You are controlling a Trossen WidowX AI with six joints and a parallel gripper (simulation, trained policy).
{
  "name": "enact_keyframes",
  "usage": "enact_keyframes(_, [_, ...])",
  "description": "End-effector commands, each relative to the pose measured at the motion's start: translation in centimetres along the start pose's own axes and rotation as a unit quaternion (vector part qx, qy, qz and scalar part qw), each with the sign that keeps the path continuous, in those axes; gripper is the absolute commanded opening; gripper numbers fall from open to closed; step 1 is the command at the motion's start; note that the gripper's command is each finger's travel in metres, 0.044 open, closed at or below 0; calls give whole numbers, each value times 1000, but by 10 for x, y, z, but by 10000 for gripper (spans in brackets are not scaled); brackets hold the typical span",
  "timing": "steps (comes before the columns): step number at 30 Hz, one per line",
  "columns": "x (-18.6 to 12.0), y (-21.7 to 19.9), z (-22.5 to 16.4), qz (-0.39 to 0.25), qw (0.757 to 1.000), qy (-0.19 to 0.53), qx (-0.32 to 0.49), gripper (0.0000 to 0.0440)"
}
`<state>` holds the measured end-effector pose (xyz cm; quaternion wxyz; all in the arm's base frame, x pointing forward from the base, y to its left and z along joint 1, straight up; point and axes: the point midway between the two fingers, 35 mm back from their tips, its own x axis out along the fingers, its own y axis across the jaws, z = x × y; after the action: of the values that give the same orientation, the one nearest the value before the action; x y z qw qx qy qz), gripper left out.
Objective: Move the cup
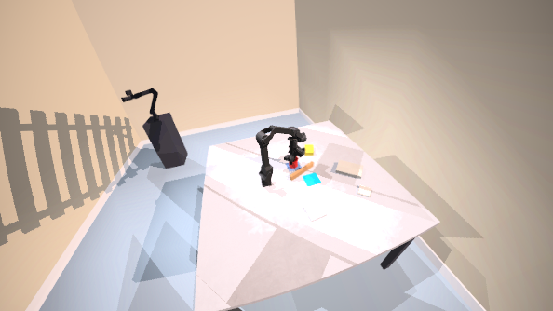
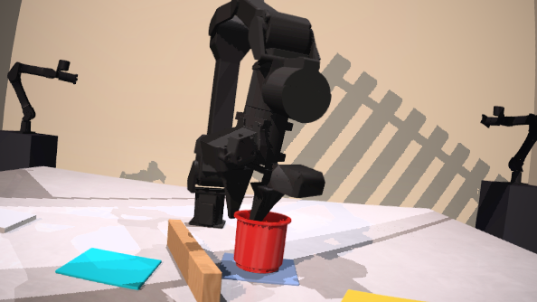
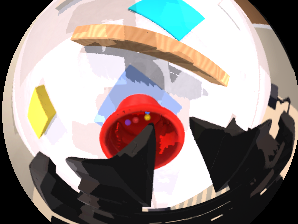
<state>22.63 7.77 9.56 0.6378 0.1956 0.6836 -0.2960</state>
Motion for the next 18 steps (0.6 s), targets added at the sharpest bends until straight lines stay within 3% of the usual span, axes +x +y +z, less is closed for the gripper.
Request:
enact_keyframes(1, [14,-1,-1,-9,1000,1,-11,172])
enact_keyframes(6, [30,0,-4,-11,1000,4,-28,168])
enact_keyframes(13, [42,0,-2,-8,998,-2,-55,8])
enact_keyframes(18, [36,1,1,4,998,-9,-56,0])
